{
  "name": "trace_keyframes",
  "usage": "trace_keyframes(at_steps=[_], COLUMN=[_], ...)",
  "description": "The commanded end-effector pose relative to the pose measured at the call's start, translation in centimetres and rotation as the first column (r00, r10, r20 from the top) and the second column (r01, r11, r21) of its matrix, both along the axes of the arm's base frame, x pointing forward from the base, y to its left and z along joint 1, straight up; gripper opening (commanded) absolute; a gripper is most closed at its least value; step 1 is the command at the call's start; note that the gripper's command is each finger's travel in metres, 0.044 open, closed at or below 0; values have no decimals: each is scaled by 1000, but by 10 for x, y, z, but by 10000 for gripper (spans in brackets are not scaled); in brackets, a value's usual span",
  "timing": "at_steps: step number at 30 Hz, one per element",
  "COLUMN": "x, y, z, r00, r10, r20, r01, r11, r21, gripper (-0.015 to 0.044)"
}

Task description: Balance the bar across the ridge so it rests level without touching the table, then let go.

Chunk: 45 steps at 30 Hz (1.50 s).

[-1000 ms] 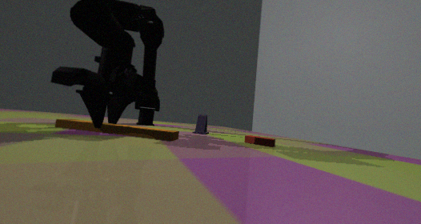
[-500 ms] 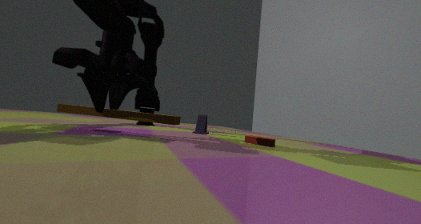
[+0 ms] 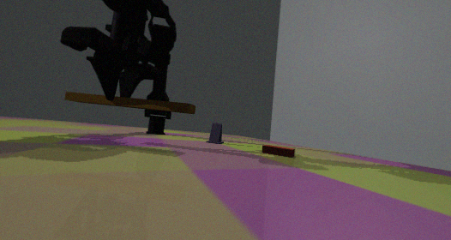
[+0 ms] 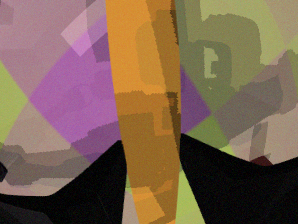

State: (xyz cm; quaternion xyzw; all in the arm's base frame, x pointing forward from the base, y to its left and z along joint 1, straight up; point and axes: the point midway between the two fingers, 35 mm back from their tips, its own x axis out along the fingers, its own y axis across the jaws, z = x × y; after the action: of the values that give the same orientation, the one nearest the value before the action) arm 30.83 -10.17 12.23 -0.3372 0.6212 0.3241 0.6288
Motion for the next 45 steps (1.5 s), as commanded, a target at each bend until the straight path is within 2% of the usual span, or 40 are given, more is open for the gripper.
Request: trace_keyframes(at_steps=[1,14,30,45], x=[0,-5,-7,-21], y=[1,5,68,126], z=[14,39,40,41], r00=[1000,1000,938,766], r10=[5,20,346,643], r20=[13,12,9,5], r01=[-5,-20,-346,-643], r11=[1000,1000,938,766], r21=[0,1,-2,-5], gripper=[0,0,0,0])
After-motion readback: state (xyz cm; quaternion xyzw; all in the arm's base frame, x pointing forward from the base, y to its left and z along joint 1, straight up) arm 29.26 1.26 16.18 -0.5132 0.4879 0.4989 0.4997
